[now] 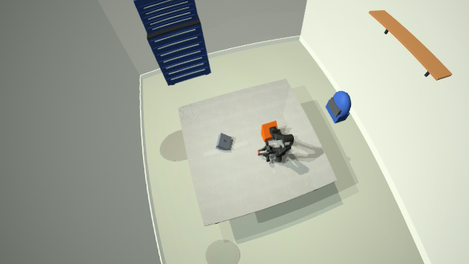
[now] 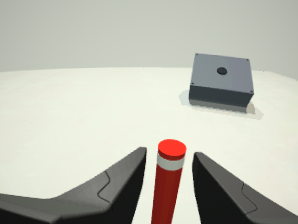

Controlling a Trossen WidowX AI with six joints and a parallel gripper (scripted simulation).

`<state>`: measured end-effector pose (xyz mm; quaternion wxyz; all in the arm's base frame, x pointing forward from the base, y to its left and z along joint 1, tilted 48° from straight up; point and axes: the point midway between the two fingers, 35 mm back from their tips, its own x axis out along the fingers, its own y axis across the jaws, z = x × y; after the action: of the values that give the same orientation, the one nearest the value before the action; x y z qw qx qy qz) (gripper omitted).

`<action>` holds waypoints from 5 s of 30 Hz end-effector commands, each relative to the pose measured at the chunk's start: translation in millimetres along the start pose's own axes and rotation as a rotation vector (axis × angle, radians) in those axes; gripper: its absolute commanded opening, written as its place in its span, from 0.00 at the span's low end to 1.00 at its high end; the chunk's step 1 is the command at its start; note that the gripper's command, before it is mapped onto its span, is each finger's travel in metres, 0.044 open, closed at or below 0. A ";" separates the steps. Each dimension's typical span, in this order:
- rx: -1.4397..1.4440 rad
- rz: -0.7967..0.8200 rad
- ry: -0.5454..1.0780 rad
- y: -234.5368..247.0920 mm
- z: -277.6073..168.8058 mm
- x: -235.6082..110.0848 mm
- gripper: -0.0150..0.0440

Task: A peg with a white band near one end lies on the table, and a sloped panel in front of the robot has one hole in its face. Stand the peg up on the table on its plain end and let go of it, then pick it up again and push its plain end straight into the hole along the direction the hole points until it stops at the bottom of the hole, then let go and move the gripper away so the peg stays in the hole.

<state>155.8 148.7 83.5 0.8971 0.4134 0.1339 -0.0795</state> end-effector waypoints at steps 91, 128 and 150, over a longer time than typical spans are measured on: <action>-0.263 -0.150 0.184 -5.8 137.1 -13.7 1.00; -0.392 -0.336 1.206 -27.9 71.6 -10.5 1.00; 0.004 -0.029 1.427 2.9 84.9 15.0 1.00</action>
<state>182.1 84.8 130.6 0.5922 0.3552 0.6985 0.1874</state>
